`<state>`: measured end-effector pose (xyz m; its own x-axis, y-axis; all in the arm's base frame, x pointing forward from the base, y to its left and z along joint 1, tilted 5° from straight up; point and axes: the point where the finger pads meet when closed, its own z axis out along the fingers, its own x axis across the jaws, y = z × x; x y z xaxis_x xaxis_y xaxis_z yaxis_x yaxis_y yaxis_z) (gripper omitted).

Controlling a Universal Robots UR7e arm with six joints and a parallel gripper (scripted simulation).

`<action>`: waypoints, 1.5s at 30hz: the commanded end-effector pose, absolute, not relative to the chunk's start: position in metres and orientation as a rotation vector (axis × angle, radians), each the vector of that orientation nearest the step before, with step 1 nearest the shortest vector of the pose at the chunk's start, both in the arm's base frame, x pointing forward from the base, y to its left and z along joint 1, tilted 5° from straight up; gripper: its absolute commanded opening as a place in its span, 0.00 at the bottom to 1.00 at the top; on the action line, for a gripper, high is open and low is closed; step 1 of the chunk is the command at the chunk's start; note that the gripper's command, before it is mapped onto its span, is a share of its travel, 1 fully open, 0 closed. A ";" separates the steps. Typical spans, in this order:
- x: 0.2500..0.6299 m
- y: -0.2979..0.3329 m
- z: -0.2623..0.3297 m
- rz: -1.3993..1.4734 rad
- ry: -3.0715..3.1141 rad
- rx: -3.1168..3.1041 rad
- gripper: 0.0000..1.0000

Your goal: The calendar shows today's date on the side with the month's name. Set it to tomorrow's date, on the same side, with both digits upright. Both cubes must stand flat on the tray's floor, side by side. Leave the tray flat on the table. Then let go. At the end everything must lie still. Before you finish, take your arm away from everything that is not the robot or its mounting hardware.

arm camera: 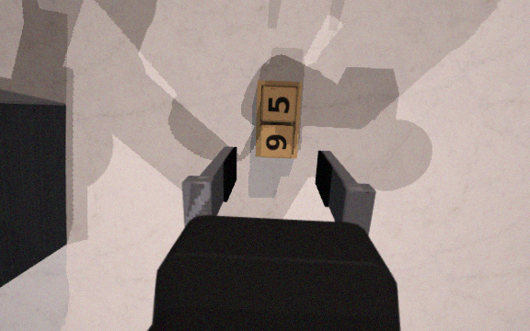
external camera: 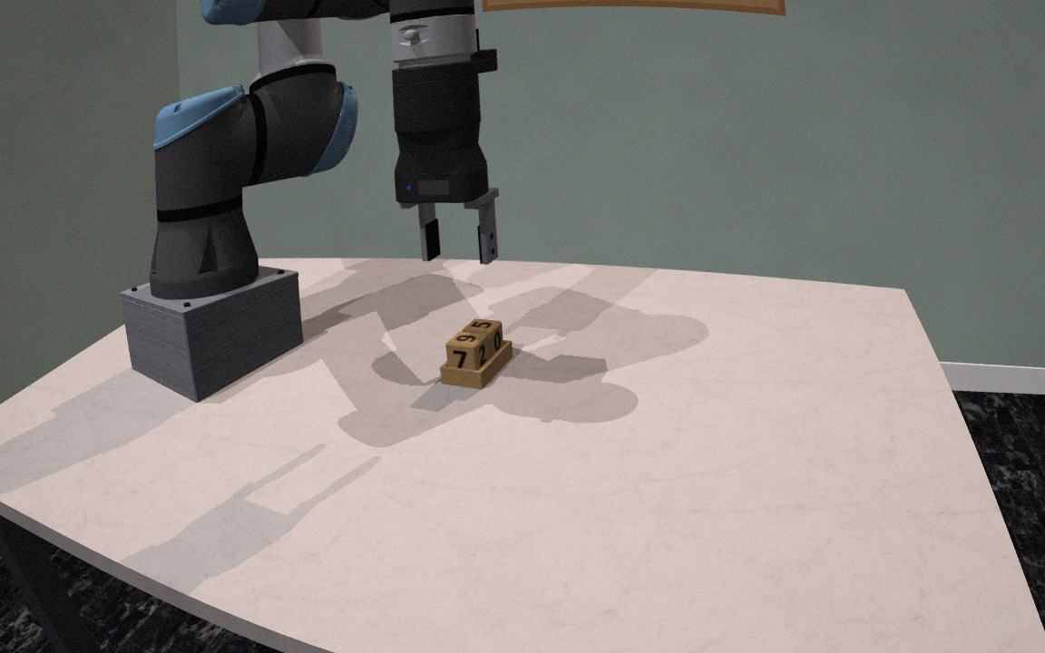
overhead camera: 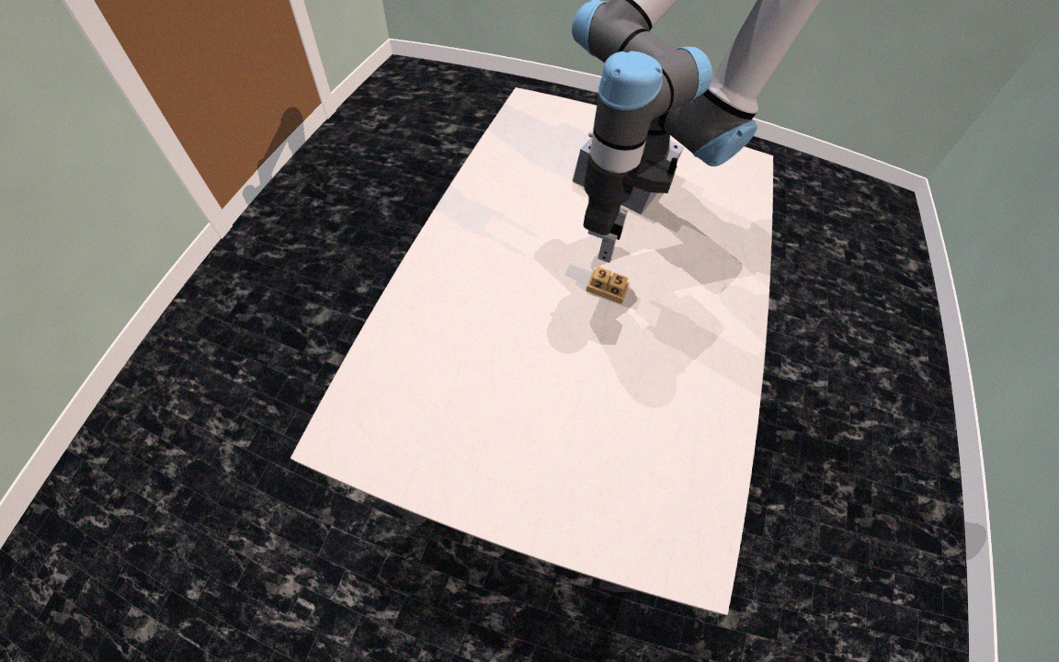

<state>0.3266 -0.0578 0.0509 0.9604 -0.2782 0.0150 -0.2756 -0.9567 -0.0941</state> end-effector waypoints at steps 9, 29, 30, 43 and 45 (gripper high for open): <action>0.325 -0.062 0.092 -0.046 0.427 -3.021 1.00; 0.324 -0.064 0.116 -0.046 0.427 -3.021 1.00; 0.324 -0.064 0.116 -0.046 0.427 -3.021 1.00; 0.324 -0.064 0.116 -0.046 0.427 -3.021 1.00; 0.324 -0.064 0.116 -0.046 0.427 -3.021 1.00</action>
<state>0.3241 -0.0635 0.1160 0.9604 -0.2781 0.0160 -0.2755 -0.9567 -0.0936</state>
